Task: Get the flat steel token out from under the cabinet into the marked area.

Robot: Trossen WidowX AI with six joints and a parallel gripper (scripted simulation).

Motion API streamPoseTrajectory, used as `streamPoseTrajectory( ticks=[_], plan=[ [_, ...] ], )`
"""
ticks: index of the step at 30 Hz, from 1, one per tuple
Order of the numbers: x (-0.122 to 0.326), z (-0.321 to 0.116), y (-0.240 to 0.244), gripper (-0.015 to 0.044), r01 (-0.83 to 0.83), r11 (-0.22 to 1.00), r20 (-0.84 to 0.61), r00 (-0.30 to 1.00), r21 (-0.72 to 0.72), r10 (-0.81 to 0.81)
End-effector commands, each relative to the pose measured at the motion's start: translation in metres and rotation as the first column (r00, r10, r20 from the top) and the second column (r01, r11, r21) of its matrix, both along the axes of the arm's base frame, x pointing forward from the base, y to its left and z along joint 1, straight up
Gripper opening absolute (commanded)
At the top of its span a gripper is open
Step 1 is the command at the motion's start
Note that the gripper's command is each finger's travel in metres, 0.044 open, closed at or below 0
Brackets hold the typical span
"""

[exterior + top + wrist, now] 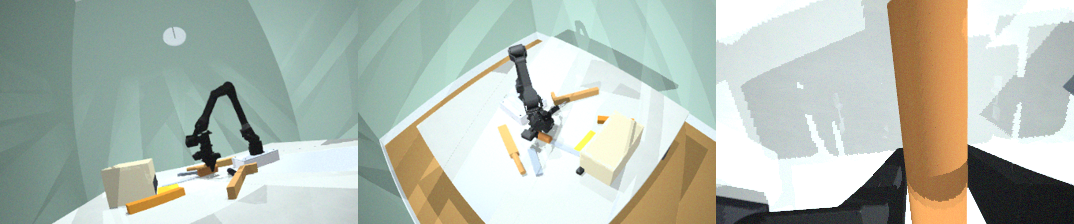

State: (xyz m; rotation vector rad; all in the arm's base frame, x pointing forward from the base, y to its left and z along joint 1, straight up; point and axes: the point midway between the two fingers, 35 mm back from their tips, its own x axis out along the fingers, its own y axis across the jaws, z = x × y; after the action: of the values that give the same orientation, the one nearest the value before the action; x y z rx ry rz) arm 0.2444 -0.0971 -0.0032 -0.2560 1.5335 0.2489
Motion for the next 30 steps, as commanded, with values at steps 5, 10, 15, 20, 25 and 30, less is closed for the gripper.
streamPoseTrajectory(
  ticks=[5,10,15,20,25,30],
  plan=[
    [0.0,0.0,-0.0002,0.0157,0.0,1.0,0.0,1.0,0.0,0.0],
    [0.0001,0.0001,-0.0002,0.0226,0.0,1.0,0.0,1.0,0.0,0.0],
    [0.0,-0.0006,-0.0001,0.027,0.0,1.0,0.002,1.0,-0.003,0.0],
    [0.0003,-0.0006,-0.0002,0.027,-0.001,1.0,0.002,1.0,-0.003,0.001],
    [-0.001,-0.0021,-0.0003,0.027,-0.001,1.0,0.002,1.0,-0.003,0.001],
    [0.0,-0.0018,-0.0012,0.0244,0.002,1.0,0.008,1.0,-0.004,-0.002]
  ],
)
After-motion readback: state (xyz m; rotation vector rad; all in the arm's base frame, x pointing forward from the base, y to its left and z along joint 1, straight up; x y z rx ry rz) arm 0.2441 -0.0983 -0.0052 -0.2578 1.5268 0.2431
